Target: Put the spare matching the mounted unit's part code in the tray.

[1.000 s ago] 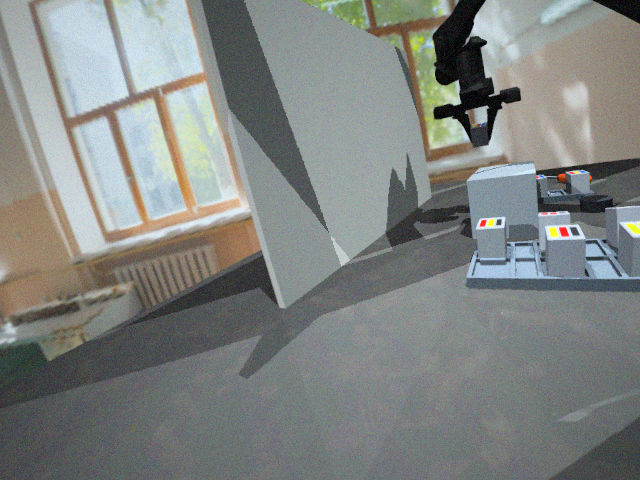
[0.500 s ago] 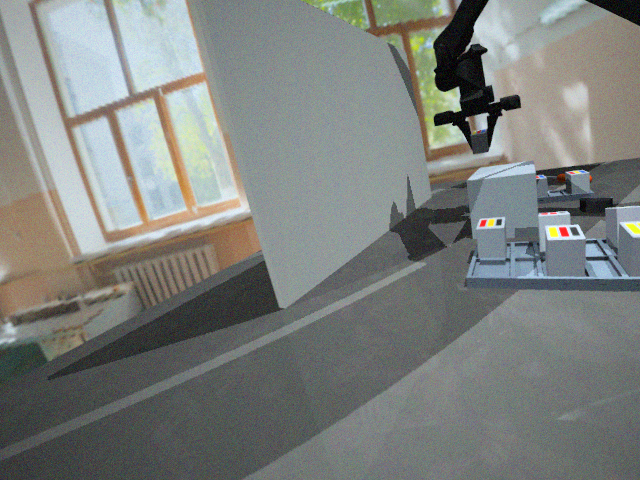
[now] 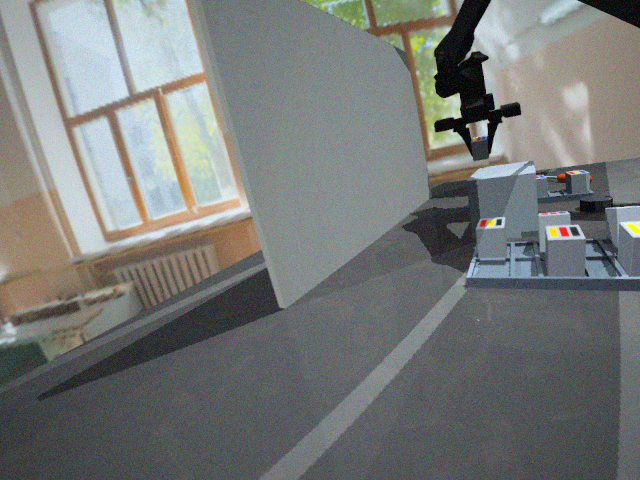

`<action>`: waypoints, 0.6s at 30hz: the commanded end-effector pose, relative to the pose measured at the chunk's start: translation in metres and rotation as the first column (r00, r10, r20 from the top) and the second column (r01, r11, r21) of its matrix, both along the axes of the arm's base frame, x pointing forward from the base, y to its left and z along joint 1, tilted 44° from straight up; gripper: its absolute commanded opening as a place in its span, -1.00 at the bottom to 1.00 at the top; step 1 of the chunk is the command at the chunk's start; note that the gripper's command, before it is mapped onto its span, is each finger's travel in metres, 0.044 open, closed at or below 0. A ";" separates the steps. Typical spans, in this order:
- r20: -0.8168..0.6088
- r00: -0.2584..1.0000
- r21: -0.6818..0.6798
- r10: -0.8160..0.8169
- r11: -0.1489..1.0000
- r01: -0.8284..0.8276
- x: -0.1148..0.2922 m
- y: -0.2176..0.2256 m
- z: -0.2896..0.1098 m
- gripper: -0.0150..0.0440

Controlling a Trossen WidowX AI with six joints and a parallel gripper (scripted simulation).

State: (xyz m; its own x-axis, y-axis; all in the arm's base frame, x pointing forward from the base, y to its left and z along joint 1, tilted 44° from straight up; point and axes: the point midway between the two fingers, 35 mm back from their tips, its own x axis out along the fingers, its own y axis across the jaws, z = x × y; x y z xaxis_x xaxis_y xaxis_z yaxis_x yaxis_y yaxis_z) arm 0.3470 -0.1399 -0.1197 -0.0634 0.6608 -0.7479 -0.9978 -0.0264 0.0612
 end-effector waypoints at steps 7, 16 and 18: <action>-0.008 1.000 0.008 -0.007 1.000 0.007 -0.002 0.009 -0.009 -0.49; -0.008 1.000 0.008 -0.007 1.000 0.007 -0.002 0.015 -0.016 -0.49; -0.008 1.000 0.008 -0.007 1.000 0.007 -0.002 0.017 -0.017 -0.49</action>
